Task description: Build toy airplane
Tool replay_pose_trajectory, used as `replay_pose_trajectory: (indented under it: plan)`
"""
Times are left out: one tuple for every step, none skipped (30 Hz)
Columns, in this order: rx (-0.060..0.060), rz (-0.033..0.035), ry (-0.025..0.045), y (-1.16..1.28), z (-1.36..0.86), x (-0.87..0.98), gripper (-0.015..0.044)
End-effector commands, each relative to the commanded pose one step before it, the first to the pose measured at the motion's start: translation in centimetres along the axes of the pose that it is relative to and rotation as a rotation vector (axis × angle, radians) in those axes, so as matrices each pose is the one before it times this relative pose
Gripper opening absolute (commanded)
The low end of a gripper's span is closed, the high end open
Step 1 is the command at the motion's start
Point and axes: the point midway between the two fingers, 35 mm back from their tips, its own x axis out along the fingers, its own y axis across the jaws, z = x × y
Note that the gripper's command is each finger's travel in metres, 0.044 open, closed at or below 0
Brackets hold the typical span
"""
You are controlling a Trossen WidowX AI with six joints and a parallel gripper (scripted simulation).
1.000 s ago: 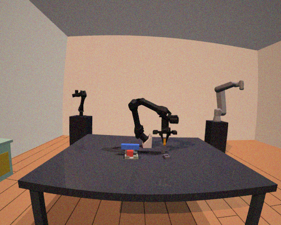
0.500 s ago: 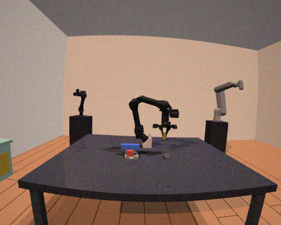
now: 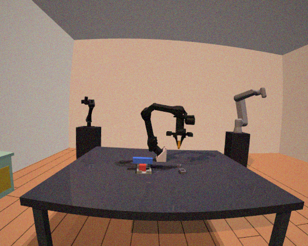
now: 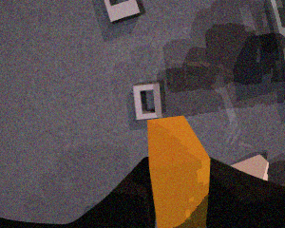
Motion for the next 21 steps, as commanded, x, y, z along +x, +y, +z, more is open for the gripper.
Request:
replay_pose_trajectory:
  plan:
    - [-0.0063, 0.00873, 0.00041, -1.193, 0.754, -0.227, 0.0000]
    - [-0.0022, 0.00129, 0.00004, -0.292, 0.163, -0.005, 0.0000]
    - [-0.0021, 0.00126, 0.00002, -0.293, 0.159, -0.003, 0.0000]
    - [-0.0021, 0.00108, 0.00013, -0.298, 0.155, 0.000, 0.0000]
    - [-0.0021, 0.00105, 0.00011, -0.299, 0.151, 0.002, 0.0000]
    - [-0.0020, 0.00102, 0.00010, -0.301, 0.147, 0.004, 0.0000]
    - [-0.0020, 0.00099, 0.00008, -0.302, 0.144, 0.006, 0.0000]
    - [-0.0020, 0.00095, 0.00007, -0.303, 0.140, 0.008, 0.0000]
    - [-0.0020, 0.00092, 0.00005, -0.304, 0.136, 0.010, 0.0000]
    - [-0.0020, 0.00088, 0.00004, -0.305, 0.132, 0.012, 0.0000]
    - [-0.0019, 0.00085, 0.00003, -0.307, 0.128, 0.014, 0.0000]
    - [-0.0019, 0.00081, 0.00001, -0.308, 0.124, 0.016, 0.0000]
    - [-0.0019, 0.00078, 0.00000, -0.308, 0.120, 0.018, 0.0000]
    - [0.0041, 0.00210, 0.00053, -0.283, 0.088, 0.017, 0.0000]
    - [0.0040, 0.00202, 0.00050, -0.277, 0.084, 0.018, 0.0000]
    - [0.0040, 0.00200, 0.00049, -0.277, 0.082, 0.020, 0.0000]
    - [0.0038, 0.00187, 0.00045, -0.263, 0.076, 0.020, 0.0000]
    - [0.0032, 0.00154, 0.00036, -0.218, 0.062, 0.017, 0.0000]
    - [0.0024, 0.00118, 0.00027, -0.172, 0.049, 0.014, 0.0000]
    - [0.0005, 0.00070, 0.00009, -0.173, 0.055, 0.015, 0.0000]
    - [0.0007, 0.00087, 0.00011, -0.218, 0.068, 0.020, 0.0000]
